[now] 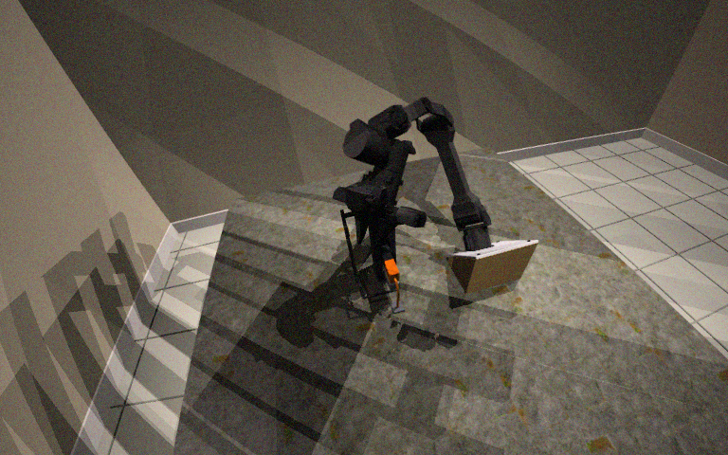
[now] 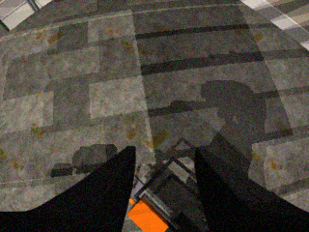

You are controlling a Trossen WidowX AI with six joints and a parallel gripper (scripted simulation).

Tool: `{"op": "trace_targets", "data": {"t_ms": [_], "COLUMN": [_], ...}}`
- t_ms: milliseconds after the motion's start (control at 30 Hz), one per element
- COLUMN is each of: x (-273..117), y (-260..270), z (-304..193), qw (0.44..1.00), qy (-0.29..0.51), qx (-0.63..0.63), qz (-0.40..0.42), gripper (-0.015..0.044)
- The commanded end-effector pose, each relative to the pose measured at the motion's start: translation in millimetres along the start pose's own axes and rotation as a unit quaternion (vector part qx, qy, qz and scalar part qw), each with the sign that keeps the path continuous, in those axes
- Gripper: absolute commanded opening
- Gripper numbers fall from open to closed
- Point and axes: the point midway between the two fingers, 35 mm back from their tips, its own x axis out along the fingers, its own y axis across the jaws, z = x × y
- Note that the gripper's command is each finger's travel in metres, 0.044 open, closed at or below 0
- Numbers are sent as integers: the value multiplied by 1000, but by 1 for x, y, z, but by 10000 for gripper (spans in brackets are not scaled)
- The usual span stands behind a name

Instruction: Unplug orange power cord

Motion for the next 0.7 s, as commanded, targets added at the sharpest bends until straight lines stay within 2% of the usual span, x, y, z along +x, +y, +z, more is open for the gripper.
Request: {"op": "trace_targets", "data": {"t_ms": [0, 167, 233, 667], "x": [37, 78, 87, 86], "y": [24, 45, 49, 47], "z": [-25, -73, -86, -90], "qw": [983, 899, 868, 864], "qy": [109, 261, 296, 301], "qx": [-147, -336, -377, -383], "qz": [27, 103, 128, 132], "gripper": [160, 160, 160, 160]}}
